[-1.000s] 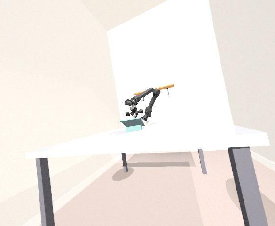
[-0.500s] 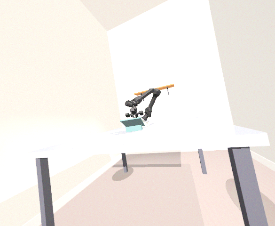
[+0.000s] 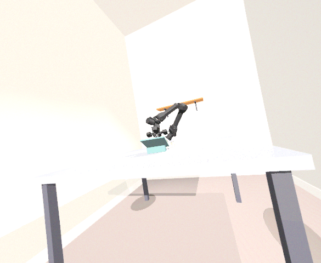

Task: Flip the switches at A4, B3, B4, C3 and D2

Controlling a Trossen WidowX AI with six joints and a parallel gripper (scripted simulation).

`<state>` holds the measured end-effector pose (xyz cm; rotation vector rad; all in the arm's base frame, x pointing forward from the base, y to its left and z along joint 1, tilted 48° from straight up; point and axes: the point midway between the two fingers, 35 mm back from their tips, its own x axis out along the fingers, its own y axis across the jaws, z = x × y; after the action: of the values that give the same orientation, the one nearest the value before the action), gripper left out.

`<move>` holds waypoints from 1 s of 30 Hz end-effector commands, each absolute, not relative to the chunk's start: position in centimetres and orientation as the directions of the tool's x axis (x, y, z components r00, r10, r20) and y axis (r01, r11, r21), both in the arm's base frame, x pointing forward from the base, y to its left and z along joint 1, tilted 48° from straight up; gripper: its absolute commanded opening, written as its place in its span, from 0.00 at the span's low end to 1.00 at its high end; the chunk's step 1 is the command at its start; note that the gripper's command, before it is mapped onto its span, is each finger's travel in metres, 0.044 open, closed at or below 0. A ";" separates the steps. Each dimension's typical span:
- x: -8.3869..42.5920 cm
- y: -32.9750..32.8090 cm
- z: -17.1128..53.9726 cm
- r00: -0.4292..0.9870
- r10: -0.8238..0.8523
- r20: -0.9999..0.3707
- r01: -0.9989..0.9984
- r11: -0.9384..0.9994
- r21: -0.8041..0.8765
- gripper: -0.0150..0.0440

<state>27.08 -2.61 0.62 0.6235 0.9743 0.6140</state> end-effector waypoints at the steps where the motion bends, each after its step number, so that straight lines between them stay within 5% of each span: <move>1: 27.1 -2.5 0.6 0.427 0.718 -0.551 -0.189 0.666 0.722 0.25; 30: 27.2 -2.3 0.4 0.427 0.718 -0.550 -0.189 0.666 0.722 0.25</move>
<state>27.18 -2.43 0.47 0.6249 0.9740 0.6127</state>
